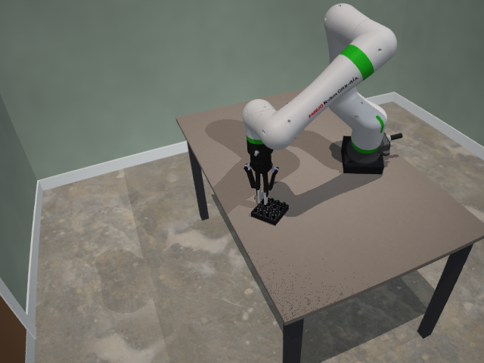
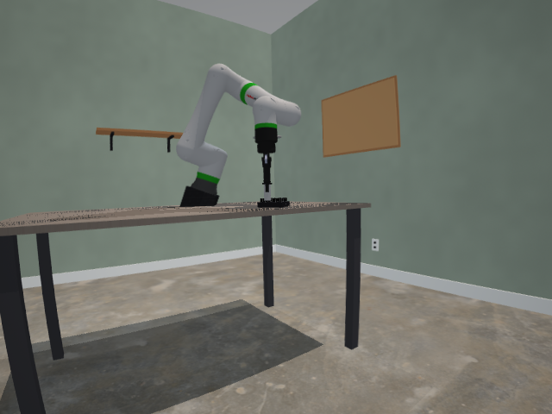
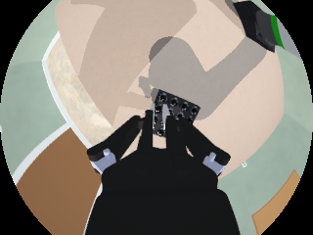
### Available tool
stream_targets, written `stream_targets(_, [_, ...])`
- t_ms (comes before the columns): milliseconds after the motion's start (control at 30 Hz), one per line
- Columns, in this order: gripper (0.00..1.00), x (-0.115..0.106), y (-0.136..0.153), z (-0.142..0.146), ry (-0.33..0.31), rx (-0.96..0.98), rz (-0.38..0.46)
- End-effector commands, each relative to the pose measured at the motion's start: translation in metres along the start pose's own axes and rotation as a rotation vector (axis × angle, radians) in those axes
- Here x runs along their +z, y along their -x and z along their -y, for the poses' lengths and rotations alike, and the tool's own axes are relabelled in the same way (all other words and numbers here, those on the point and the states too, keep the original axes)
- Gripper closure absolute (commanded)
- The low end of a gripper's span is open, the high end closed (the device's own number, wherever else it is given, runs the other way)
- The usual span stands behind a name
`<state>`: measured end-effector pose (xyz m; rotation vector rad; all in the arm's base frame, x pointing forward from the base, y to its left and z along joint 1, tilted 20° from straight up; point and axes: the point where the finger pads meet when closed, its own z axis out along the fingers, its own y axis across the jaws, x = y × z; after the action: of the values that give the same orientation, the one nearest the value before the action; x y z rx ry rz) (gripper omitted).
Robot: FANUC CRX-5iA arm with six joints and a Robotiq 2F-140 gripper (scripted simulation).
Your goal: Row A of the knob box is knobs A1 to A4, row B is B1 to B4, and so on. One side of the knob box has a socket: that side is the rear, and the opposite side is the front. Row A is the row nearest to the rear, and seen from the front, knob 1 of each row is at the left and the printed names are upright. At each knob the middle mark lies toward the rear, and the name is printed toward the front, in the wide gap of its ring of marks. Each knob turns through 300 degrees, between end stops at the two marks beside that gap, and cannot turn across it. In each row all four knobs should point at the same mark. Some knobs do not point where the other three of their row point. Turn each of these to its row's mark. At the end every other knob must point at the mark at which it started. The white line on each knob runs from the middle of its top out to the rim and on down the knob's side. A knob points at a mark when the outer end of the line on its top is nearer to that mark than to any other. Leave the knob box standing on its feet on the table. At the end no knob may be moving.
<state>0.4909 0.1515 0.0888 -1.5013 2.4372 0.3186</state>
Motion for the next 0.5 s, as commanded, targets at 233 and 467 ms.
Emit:
stream_targets(233, [0.88,-0.004,0.0,0.0,0.0,0.0,0.0])
stream_targets(467, [0.88,-0.016,0.0,0.0,0.0,0.0,0.0])
